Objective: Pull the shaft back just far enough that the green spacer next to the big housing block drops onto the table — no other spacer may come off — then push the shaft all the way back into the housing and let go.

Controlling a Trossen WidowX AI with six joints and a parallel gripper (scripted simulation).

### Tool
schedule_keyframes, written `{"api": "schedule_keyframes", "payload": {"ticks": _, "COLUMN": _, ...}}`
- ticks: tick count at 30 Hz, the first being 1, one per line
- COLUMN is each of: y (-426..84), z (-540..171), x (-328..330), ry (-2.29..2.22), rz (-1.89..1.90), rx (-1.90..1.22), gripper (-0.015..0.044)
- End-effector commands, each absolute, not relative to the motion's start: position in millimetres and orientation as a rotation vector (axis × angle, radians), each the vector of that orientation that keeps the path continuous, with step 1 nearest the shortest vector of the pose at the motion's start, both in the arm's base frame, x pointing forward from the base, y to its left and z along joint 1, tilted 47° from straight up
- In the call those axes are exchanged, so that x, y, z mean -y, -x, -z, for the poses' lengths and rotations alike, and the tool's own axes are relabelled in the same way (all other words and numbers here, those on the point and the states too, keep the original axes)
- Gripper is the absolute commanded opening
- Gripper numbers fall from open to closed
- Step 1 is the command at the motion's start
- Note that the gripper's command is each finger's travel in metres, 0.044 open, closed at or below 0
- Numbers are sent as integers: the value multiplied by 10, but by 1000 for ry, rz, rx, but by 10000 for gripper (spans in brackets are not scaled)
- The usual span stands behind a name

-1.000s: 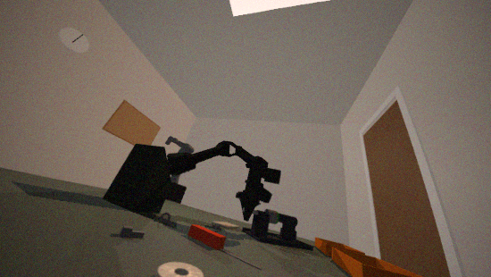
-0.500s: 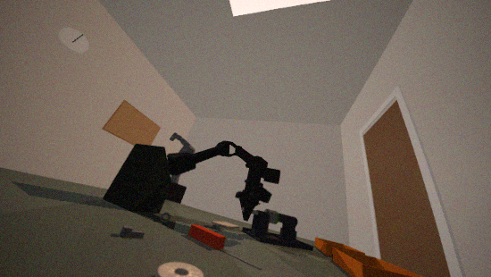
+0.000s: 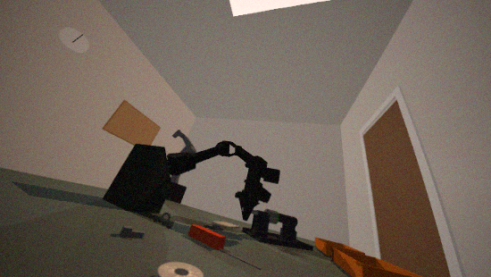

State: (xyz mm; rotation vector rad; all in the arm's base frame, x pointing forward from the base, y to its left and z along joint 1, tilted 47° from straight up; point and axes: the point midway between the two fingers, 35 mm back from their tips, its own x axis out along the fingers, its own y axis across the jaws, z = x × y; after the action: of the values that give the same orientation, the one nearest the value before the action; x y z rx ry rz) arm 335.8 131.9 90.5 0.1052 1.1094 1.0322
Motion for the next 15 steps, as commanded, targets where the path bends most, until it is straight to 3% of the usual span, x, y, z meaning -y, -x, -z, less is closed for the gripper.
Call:
{"api": "schedule_keyframes", "payload": {"ticks": 1, "y": -3345, "z": -905, "x": -1312, "ry": -102, "rz": -1033, "rx": -1109, "gripper": 0}}
{"api": "schedule_keyframes", "payload": {"ticks": 15, "y": -3331, "z": -896, "x": -1305, "ry": -102, "rz": -1033, "rx": -1109, "gripper": 0}}
